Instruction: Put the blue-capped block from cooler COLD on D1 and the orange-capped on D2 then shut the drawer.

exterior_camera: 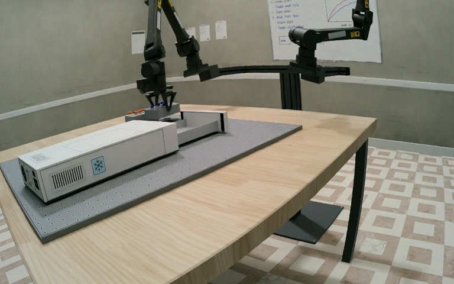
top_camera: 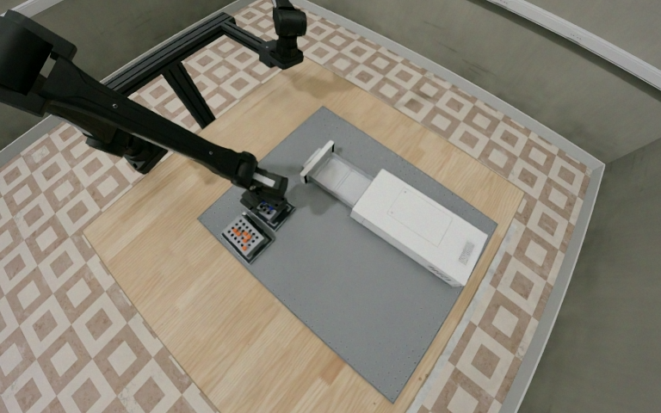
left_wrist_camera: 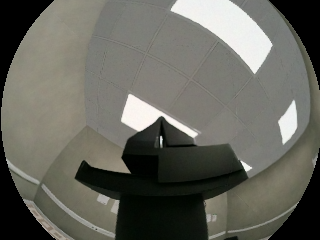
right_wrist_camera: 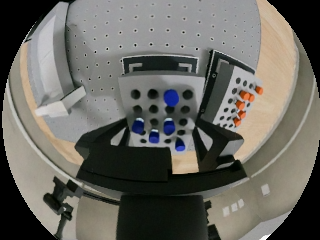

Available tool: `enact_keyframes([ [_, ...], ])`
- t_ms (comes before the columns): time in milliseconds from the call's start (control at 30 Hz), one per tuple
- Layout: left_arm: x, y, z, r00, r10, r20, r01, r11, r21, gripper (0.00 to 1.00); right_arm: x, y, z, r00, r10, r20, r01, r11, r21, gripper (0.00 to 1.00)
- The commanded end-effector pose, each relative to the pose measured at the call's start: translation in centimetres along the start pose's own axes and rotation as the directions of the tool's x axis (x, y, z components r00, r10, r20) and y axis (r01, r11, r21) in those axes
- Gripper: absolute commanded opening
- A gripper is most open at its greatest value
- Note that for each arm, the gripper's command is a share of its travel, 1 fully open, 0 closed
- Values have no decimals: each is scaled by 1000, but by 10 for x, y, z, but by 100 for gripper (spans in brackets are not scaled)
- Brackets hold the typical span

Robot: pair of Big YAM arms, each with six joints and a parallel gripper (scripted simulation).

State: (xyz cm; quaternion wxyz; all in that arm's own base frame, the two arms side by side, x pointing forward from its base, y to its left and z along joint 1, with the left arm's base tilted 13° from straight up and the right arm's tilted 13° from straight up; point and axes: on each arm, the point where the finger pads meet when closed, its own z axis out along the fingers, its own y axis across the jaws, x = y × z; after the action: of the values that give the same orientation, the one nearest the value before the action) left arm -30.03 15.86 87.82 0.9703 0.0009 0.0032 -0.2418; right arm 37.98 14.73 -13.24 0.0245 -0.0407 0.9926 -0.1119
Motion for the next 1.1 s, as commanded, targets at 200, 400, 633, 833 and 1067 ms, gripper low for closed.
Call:
enact_keyframes([
  [200, 24, 1, 8, 999, -2, -35, 2, 1000, 1, 0, -37, 18, -41, 995, 9, 98, -5, 999, -41, 0],
  [400, 24, 1, 8, 999, -2, -35, 2, 1000, 1, 0, -38, 19, -43, 995, 10, 98, -6, 999, -41, 0],
  [633, 24, 1, 8, 999, -2, -35, 2, 1000, 1, 0, -40, 19, -44, 995, 12, 98, -8, 999, -41, 0],
  [833, 24, 1, 8, 999, -2, -35, 2, 1000, 1, 0, -41, 20, -46, 995, 13, 98, -9, 999, -42, 0],
  [1067, 24, 1, 8, 999, -2, -35, 2, 1000, 1, 0, -44, 21, -47, 995, 16, 99, -12, 999, -42, 0],
])
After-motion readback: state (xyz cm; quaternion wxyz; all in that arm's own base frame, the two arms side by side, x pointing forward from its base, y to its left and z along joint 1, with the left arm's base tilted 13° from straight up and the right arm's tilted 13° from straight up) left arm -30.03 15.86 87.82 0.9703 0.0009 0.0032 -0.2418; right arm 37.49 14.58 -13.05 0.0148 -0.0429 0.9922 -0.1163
